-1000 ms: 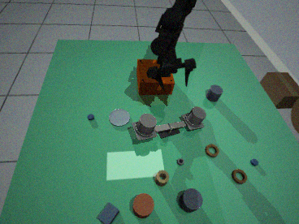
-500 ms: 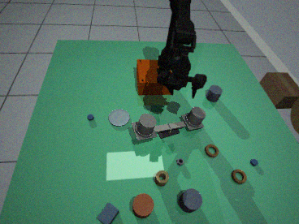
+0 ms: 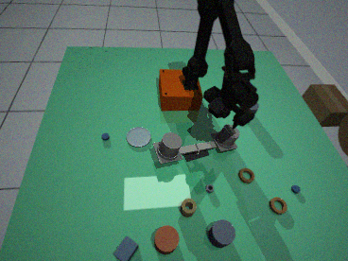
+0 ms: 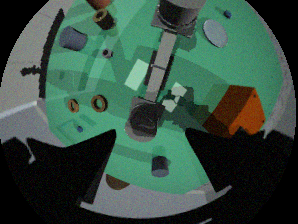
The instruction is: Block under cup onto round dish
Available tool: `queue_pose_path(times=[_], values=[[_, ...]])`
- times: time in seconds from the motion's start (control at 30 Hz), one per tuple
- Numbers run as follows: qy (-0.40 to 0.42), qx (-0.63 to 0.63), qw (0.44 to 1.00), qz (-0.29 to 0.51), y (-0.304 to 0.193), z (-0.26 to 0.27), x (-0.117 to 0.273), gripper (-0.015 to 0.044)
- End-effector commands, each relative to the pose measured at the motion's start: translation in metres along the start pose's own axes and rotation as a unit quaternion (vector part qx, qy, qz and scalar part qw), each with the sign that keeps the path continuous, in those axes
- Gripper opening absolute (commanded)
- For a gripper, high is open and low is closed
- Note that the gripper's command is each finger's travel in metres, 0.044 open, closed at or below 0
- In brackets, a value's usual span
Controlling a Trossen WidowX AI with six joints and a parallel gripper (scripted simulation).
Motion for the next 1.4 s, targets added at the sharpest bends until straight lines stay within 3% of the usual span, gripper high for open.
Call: queue_pose_path(times=[0.0,0.23,1.37], values=[[-0.026,-0.051,0.998,-0.012,-0.012,0.017,-0.013,0.044],[-0.058,-0.137,0.988,-0.042,-0.038,0.039,-0.034,0.044],[-0.059,-0.14,0.987,-0.043,-0.036,0.035,-0.08,0.044]])
Point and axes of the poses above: the point midway between the two fingers, 35 mm back from their tips, its own x axis back along the fingers, its own z axis across the jaws, y = z × x, the point moved 9 cm from there along x, back along the fingers, and after that the axes turned 5 degrees about x, right-handed, at the moved point
